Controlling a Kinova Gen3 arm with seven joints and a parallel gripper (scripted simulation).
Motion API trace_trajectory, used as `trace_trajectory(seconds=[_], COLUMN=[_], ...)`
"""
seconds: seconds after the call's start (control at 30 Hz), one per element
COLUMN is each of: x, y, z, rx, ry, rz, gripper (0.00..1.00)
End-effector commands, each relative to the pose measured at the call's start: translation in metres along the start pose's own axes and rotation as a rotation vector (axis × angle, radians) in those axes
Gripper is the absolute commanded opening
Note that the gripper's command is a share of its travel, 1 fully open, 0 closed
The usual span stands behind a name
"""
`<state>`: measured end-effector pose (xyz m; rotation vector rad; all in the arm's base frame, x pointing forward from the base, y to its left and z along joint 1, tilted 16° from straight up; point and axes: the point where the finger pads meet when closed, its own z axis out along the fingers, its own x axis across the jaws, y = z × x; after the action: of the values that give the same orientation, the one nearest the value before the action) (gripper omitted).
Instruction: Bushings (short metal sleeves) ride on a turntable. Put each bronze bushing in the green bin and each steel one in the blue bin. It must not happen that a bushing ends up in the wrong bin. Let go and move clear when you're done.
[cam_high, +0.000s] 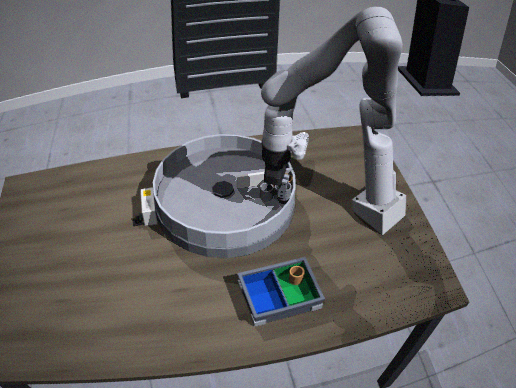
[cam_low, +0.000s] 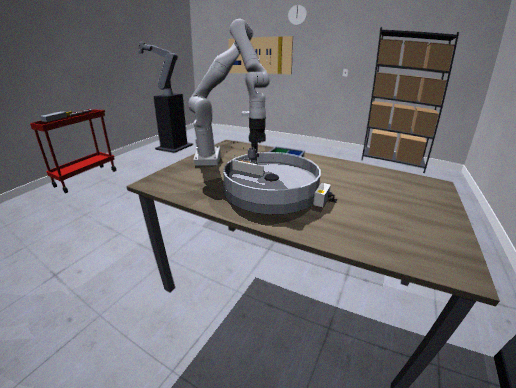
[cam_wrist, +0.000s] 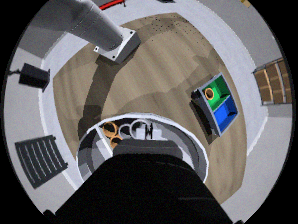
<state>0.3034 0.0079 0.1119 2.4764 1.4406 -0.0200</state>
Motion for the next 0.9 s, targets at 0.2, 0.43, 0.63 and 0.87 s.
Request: trace_trajectory(seconds=[0.2,0.43,0.63,0.87], x=[0.001,0.001,0.000,0.000], y=[0.000,0.000,0.000,0.000], z=[-0.003,-0.006,-0.016,-0.037], rx=[-0.001,-0.001,-0.001,-0.001], ry=[0.001,0.002,0.001,0.001], rz=[-0.001,-0.001,-0.001,-0.001], gripper=[0.00,0.00,0.00,0.00])
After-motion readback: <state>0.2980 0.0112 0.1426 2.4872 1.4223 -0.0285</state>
